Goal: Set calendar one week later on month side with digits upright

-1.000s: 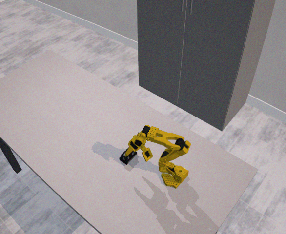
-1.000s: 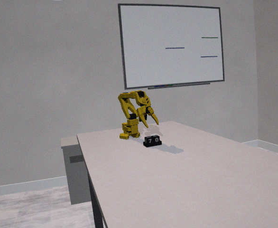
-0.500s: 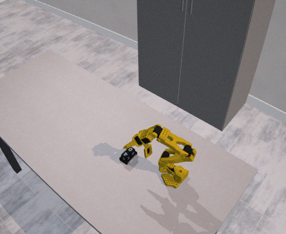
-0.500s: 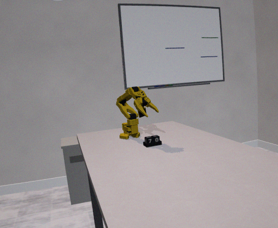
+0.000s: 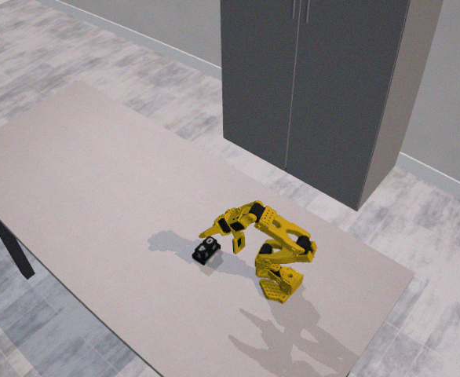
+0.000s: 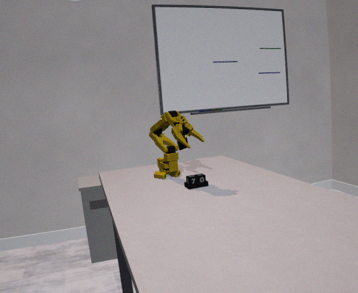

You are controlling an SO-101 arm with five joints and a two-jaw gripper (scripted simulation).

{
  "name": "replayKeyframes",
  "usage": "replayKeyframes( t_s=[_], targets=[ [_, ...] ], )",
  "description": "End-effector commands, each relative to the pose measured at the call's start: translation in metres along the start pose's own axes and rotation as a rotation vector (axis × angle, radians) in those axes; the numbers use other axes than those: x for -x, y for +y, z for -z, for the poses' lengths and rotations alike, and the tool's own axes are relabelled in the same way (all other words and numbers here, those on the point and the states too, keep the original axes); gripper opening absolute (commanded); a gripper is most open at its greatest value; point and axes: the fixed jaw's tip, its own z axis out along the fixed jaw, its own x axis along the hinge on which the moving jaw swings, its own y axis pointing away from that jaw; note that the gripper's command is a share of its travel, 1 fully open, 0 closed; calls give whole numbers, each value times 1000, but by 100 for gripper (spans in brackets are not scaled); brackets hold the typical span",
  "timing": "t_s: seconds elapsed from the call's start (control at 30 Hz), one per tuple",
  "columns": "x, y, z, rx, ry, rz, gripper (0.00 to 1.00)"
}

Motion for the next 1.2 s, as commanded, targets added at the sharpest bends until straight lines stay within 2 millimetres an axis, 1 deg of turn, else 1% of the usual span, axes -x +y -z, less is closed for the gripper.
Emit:
replayKeyframes(
  t_s=[0.0,0.2,0.27,0.37,0.53,0.77,0.83,1.17],
  targets=[
    [-2,-1,2,-7,9,-26,35],
    [-3,0,3,7,-8,-137,35],
    [-3,0,3,7,-8,-137,35],
    [-3,1,3,20,-21,-224,35],
    [-4,3,3,49,-45,-407,35],
    [-6,5,3,107,-75,-714,35],
    [-6,5,3,107,-75,-714,35],
    [-10,8,2,204,-93,-1136,35]
  ],
)
